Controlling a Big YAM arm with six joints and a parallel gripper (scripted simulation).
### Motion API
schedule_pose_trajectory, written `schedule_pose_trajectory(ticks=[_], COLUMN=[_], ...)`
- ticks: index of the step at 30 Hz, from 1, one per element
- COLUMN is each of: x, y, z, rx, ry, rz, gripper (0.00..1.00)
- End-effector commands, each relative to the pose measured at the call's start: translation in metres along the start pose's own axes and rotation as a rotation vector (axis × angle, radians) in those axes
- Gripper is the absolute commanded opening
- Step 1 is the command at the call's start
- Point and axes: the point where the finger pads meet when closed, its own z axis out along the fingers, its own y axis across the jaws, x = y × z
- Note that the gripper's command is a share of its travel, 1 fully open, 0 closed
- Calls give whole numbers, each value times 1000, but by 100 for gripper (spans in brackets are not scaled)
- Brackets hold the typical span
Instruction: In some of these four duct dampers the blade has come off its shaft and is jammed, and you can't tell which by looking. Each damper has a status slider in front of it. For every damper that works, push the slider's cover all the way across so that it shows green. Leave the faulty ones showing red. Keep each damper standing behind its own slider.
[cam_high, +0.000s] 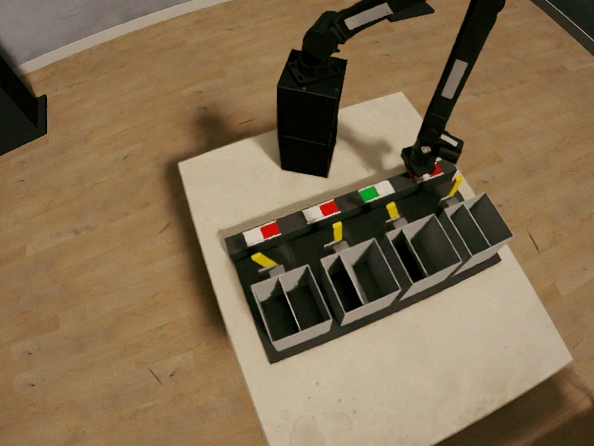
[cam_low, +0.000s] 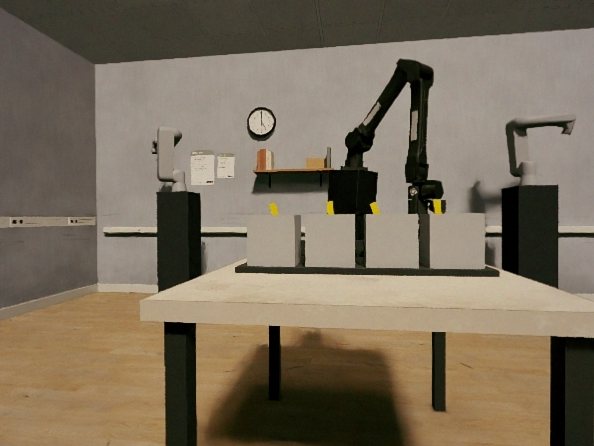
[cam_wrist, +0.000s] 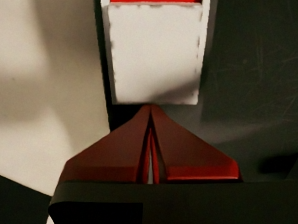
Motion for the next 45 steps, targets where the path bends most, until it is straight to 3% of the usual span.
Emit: schedule_pose_trajectory(ticks=[1,45], x=[-15,-43], y=[-4,-7], z=[-3,-7], rx=[12,20], ry=[-16,-25], rz=[-6,-7], gripper=[0,0])
